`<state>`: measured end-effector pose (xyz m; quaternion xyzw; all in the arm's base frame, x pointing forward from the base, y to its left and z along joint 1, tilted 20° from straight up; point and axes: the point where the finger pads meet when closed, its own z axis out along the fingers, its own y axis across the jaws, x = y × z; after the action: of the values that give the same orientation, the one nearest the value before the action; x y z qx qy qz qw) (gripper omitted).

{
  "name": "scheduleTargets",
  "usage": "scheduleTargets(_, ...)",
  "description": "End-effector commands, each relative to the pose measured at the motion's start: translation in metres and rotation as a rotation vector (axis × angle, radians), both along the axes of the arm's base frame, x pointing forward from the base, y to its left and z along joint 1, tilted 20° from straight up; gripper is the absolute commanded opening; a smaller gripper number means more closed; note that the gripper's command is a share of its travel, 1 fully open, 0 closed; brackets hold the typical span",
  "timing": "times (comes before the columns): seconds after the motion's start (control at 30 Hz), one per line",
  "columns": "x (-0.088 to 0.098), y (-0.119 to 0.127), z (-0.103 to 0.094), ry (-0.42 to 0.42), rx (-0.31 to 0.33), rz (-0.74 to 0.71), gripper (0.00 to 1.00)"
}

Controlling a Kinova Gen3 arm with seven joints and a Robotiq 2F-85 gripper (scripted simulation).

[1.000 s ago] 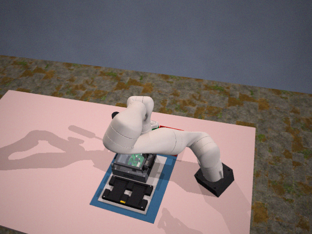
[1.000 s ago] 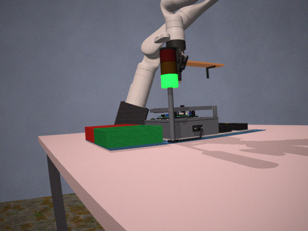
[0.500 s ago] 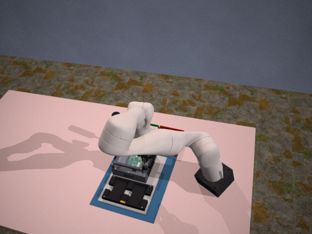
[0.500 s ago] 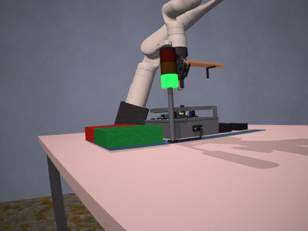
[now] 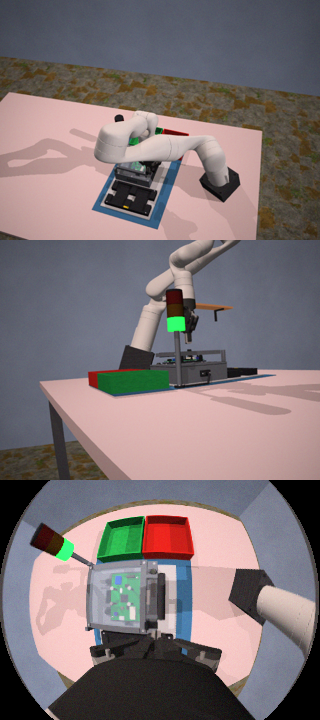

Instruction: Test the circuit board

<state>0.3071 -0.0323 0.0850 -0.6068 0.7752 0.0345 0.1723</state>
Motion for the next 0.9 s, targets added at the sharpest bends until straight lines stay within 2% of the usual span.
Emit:
scheduleTargets(0.0, -0.0048, -0.0025, -0.0054, 0.014, -0.007, 0.002, 0.0)
scheduleTargets(0.87, -0.0015, -0.0023, -0.0078, 0.007, -0.007, -0.009, 0.0)
